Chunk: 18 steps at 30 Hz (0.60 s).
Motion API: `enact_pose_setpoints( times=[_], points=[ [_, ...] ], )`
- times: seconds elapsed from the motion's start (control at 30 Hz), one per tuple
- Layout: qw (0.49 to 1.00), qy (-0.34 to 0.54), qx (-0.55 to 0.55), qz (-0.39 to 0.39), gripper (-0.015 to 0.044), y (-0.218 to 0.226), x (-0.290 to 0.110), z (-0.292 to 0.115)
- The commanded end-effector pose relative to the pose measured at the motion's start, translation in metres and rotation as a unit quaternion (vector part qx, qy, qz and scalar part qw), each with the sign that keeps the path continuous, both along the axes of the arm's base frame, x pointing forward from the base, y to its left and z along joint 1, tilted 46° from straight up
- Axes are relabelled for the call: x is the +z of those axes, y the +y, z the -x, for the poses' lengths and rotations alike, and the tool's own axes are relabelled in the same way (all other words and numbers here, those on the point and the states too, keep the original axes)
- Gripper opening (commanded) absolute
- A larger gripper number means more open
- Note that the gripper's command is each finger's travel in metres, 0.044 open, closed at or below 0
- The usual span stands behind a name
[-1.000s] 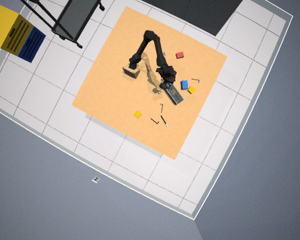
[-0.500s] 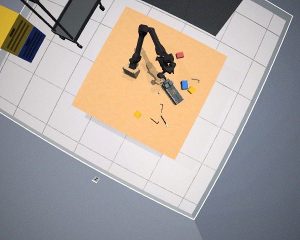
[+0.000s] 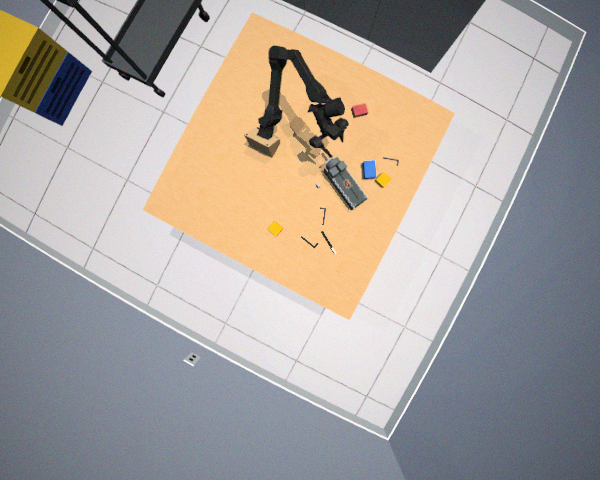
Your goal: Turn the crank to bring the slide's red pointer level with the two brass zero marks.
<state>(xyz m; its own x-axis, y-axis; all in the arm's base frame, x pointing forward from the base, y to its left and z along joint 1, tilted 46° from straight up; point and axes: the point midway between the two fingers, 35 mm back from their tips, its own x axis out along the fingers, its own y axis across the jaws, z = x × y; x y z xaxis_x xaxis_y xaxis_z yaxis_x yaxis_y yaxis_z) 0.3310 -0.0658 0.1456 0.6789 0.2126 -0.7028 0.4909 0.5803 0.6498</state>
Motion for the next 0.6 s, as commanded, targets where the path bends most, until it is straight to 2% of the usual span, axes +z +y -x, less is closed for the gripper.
enact_pose_setpoints(
  times=[0.0, 0.4, 0.57],
  points=[
    [1.000, 0.008, 0.002, -0.002, 0.0440, 0.013, -0.015, 0.000],
    [1.000, 0.006, 0.001, -0.004, 0.0440, 0.057, -0.055, -0.002],
    [1.000, 0.005, 0.000, -0.005, 0.0440, 0.063, -0.060, -0.002]
  ],
)
